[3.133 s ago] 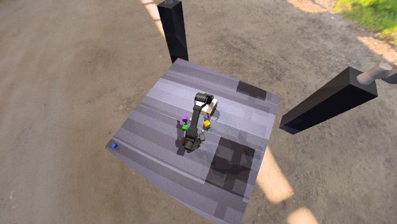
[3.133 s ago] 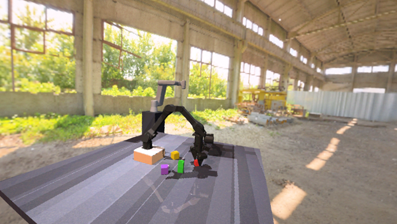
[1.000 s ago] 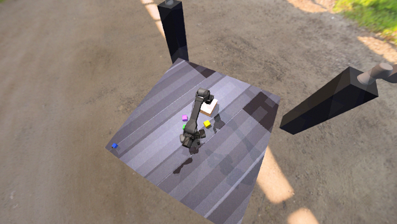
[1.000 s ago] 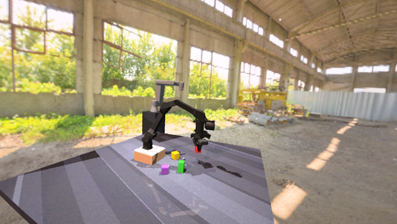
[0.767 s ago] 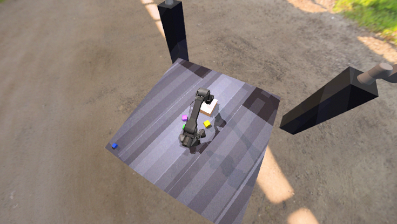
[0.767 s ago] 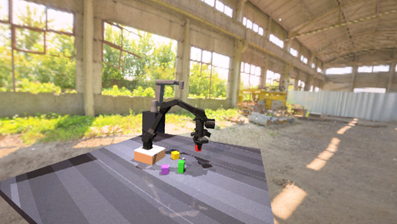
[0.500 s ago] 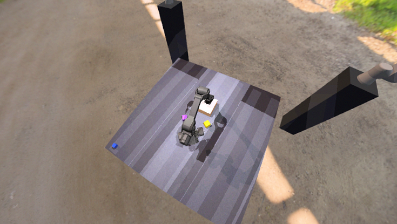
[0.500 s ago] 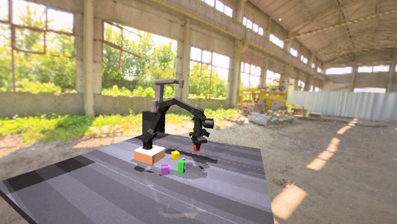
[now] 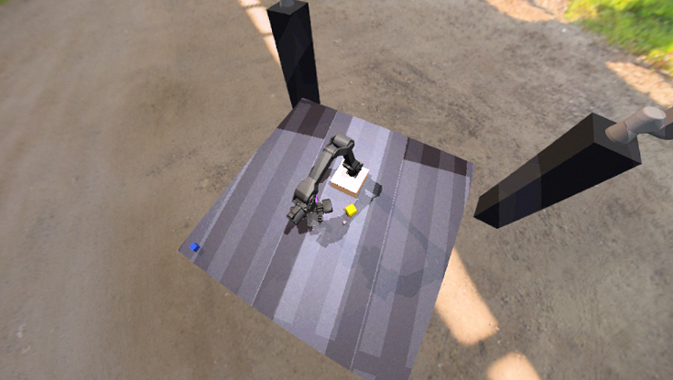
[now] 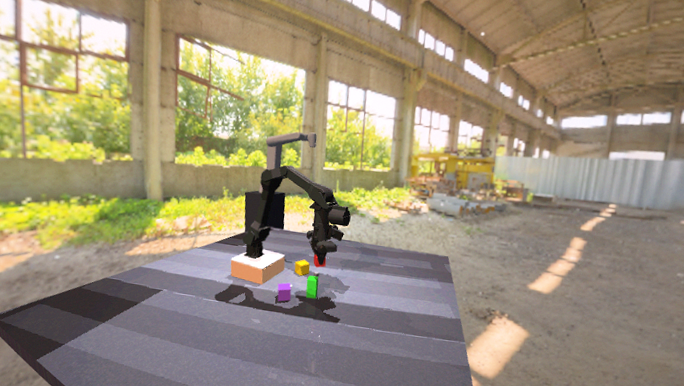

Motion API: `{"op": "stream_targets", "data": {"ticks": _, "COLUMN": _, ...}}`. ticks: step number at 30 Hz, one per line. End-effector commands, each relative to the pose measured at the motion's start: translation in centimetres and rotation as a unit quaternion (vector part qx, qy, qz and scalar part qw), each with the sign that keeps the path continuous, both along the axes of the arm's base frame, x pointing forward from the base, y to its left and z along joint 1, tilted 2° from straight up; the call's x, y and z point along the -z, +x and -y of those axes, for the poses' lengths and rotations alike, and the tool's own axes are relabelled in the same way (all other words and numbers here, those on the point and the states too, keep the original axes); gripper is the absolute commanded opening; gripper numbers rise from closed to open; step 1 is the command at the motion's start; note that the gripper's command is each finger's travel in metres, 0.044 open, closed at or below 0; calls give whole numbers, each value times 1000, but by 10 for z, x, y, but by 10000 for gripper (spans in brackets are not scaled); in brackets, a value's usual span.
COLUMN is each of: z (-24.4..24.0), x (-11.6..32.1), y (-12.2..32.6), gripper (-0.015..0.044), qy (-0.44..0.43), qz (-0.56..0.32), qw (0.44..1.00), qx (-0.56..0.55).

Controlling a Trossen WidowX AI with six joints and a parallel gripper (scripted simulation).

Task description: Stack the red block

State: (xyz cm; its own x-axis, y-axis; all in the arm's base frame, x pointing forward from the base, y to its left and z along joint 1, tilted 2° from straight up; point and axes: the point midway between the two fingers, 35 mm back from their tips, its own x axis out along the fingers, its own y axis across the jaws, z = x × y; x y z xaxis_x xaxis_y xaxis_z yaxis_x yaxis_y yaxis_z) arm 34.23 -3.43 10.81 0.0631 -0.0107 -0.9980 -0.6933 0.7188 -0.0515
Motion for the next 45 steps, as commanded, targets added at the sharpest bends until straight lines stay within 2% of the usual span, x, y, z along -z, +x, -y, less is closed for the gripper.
{"op": "stream_targets", "data": {"ticks": 1, "z": 18, "x": 3, "y": -15, "gripper": 0, "qy": 2, "qz": -1, "qw": 1000, "qx": -2}}
{"op": "stream_targets", "data": {"ticks": 14, "z": 19, "x": 24, "y": -14, "gripper": 0, "qy": 2, "qz": -1, "qw": 1000, "qx": -2}}
{"op": "stream_targets", "data": {"ticks": 21, "z": 21, "x": 50, "y": -12, "gripper": 0, "qy": 2, "qz": -1, "qw": 1000, "qx": -2}}
{"op": "stream_targets", "data": {"ticks": 45, "z": 21, "x": 51, "y": -12, "gripper": 0, "qy": 2, "qz": -1, "qw": 1000, "qx": -2}}
